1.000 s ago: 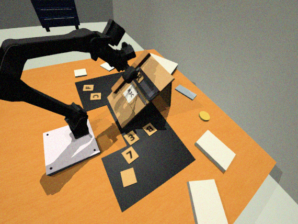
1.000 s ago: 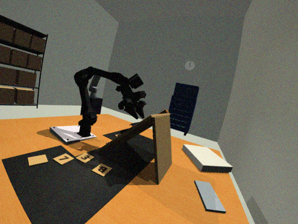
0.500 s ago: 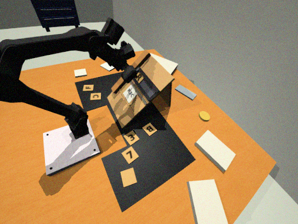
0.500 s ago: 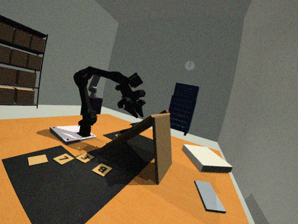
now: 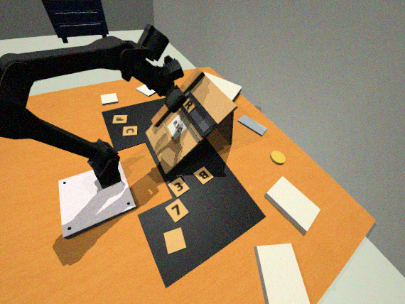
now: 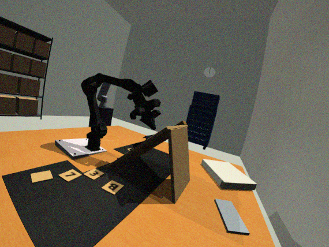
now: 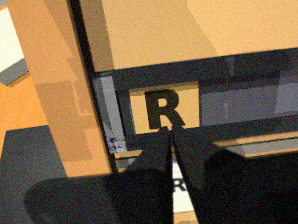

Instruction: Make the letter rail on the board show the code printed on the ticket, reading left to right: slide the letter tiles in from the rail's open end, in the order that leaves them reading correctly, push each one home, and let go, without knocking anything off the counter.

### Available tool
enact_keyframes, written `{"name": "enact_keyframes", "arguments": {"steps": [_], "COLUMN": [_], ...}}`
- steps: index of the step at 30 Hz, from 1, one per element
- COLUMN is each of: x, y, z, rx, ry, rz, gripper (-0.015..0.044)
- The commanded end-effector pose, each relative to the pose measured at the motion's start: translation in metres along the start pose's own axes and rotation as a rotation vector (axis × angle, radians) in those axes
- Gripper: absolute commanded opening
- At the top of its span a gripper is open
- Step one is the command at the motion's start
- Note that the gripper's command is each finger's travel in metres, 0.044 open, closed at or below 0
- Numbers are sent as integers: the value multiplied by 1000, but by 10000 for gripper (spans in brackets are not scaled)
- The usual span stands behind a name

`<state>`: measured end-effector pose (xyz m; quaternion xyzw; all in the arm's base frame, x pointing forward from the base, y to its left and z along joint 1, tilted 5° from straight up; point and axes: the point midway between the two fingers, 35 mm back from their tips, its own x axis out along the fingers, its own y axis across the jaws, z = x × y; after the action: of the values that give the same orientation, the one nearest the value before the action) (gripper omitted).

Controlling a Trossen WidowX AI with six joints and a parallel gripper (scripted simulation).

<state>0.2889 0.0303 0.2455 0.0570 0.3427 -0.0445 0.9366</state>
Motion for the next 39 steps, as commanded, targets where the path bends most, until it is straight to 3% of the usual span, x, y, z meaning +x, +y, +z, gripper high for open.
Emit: {"name": "enact_keyframes", "arguments": {"steps": [1, 5, 21, 39], "x": [0, 1, 17, 21], "y": [0, -1, -36, -37], "z": [0, 2, 23, 22], "rx": [0, -6, 0, 1], "ry": [0, 28, 680, 686], "rz": [0, -5, -8, -7], "gripper": [0, 0, 0, 0]}}
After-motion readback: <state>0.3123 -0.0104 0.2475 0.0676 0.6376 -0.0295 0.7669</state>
